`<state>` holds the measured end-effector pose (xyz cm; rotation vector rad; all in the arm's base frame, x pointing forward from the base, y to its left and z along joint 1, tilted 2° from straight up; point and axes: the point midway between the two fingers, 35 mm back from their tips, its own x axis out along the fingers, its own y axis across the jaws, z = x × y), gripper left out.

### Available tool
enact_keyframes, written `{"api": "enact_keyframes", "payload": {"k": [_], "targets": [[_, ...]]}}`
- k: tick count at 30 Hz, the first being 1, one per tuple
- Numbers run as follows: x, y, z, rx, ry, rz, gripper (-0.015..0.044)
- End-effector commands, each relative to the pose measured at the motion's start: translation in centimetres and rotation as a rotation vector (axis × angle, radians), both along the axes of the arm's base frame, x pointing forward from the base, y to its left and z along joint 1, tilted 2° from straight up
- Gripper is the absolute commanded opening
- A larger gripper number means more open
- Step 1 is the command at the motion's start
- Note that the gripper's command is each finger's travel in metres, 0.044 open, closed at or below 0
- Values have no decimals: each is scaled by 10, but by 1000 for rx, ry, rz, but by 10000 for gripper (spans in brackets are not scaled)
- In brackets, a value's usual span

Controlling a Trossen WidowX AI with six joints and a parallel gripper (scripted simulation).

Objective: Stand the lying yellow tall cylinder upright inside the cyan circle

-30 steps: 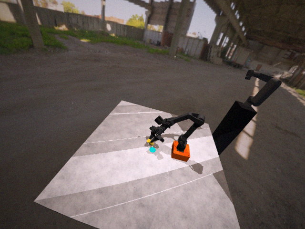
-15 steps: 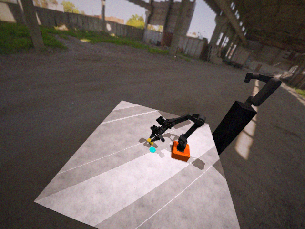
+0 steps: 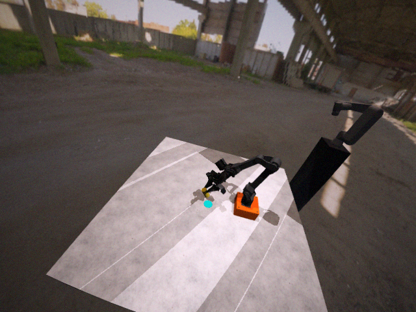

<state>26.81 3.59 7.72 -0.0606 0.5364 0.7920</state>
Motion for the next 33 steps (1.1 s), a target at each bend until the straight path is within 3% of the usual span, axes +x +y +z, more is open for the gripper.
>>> {"api": "enact_keyframes", "payload": {"k": [1, 33], "targets": [[-3, 0, 1, 18, -30, 6, 105], [-21, -6, 11, 109, -220, 25, 105]]}}
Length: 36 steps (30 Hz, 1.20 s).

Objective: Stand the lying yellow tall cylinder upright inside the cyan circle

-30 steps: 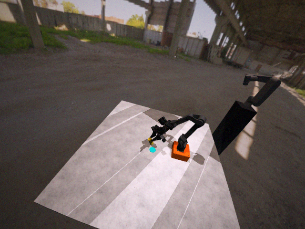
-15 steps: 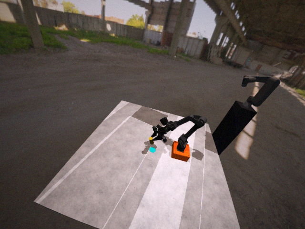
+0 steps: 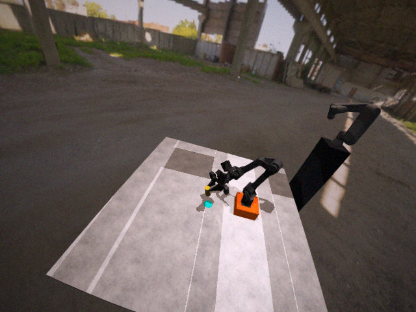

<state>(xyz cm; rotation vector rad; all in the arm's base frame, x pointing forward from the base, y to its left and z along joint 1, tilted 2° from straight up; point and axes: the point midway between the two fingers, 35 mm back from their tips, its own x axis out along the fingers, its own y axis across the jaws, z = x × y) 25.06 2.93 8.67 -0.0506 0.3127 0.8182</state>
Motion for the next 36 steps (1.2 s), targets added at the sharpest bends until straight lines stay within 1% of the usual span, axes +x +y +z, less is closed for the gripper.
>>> {"api": "enact_keyframes", "payload": {"k": [1, 36], "targets": [[-4, 0, 2, 13, -32, 9, 105], [-32, 0, 12, 67, -231, 46, 105]]}}
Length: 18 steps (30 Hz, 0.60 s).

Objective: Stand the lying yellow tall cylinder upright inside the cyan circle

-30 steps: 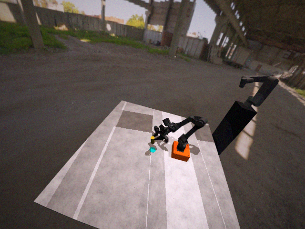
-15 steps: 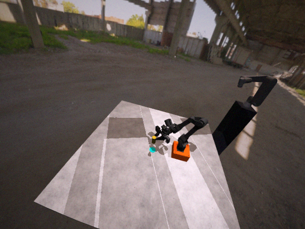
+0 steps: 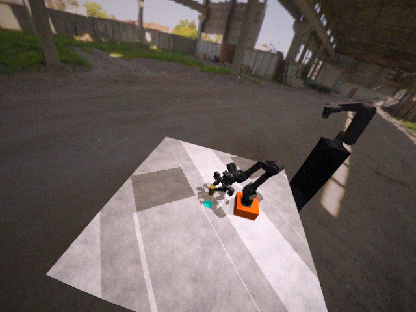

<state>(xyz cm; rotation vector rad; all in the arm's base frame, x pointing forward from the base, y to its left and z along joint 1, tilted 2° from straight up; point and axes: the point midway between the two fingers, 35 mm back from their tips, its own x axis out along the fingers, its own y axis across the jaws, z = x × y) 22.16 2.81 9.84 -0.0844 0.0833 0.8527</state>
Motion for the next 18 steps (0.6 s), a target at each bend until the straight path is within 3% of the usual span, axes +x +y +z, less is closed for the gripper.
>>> {"api": "enact_keyframes", "payload": {"k": [1, 18], "targets": [[-3, 1, 1, 3, -16, 7, 105], [-2, 0, -1, 3, -16, 7, 105]]}}
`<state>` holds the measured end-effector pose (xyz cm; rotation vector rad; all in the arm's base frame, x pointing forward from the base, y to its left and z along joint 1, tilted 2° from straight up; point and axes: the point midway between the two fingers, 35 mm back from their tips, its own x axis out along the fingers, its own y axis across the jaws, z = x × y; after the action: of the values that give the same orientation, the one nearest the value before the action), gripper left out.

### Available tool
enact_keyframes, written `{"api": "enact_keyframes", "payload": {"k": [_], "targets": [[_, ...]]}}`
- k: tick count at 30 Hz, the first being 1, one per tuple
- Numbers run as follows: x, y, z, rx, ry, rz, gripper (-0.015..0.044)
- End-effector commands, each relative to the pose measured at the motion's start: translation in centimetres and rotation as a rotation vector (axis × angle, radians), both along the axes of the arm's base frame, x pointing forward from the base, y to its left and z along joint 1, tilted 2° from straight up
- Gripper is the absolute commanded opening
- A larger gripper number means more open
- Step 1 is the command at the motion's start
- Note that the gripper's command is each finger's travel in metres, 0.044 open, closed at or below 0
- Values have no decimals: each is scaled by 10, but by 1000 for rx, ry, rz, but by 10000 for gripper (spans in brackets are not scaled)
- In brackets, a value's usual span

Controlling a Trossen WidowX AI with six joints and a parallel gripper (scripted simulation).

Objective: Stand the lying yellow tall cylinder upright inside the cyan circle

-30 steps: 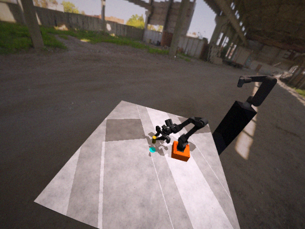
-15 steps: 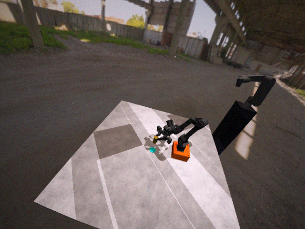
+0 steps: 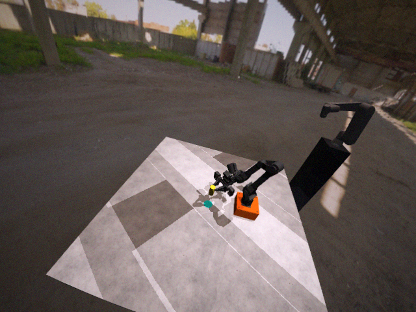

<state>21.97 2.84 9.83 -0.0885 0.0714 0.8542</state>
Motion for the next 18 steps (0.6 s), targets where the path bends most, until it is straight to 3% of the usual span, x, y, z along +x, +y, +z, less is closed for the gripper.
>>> {"api": "enact_keyframes", "payload": {"k": [1, 18], "targets": [[0, 0, -2, 2, -4, 5, 105], [7, -5, -25, 2, -4, 5, 105]]}}
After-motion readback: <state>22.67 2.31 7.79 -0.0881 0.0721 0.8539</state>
